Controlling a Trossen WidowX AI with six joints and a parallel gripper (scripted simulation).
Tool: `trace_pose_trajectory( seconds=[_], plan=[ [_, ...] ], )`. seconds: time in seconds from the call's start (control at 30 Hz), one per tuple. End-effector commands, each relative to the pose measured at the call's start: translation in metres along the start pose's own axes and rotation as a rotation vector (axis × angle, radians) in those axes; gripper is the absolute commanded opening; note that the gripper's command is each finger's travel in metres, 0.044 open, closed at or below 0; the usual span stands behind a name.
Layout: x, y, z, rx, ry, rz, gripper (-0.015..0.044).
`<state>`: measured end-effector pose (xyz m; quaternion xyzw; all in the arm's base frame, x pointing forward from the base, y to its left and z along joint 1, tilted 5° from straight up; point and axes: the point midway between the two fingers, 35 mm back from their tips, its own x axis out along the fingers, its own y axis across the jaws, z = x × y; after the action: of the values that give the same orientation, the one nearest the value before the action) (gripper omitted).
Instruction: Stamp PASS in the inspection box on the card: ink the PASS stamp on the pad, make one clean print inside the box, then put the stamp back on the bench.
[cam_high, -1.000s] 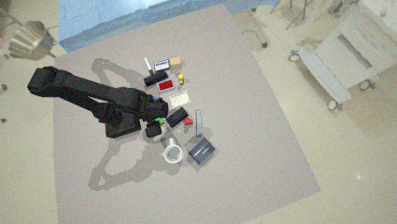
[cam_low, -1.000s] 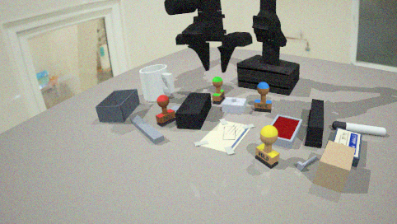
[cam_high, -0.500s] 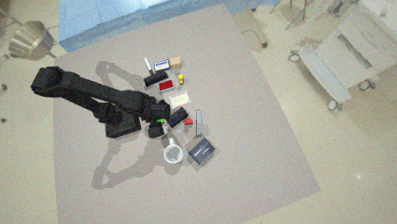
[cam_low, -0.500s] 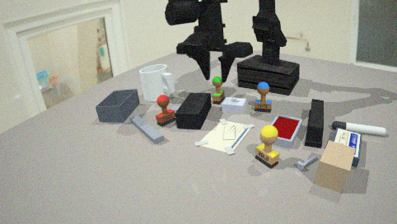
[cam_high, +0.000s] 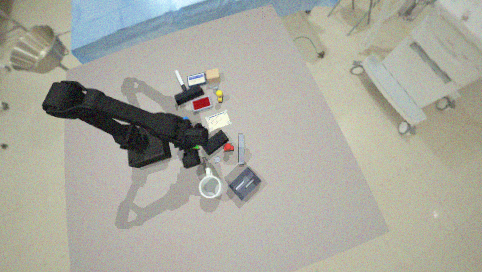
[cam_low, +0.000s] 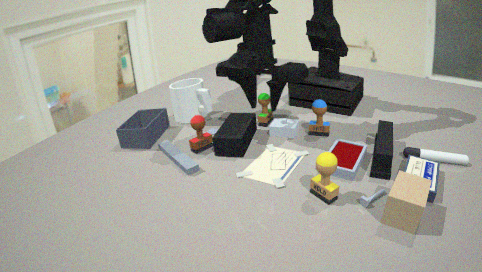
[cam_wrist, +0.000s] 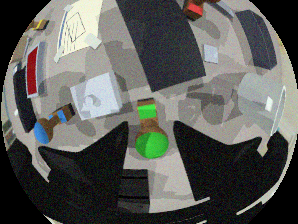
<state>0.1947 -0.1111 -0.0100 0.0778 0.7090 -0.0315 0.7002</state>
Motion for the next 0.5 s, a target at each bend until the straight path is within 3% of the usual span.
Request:
trace_pose_trajectory(
  seconds=[0.0,0.17,0.3,0.47],
  plan=[
    [0.0076,0.001,-0.0025,0.007,0.007,0.001,0.0213],
    [0.0098,0.0012,-0.0028,0.007,0.007,0.001,0.0213],
    [0.0074,0.0009,-0.0014,0.0,0.003,0.001,0.0108],
    [0.0074,0.0009,-0.0014,0.0,0.003,0.001,0.0074]
  ],
)
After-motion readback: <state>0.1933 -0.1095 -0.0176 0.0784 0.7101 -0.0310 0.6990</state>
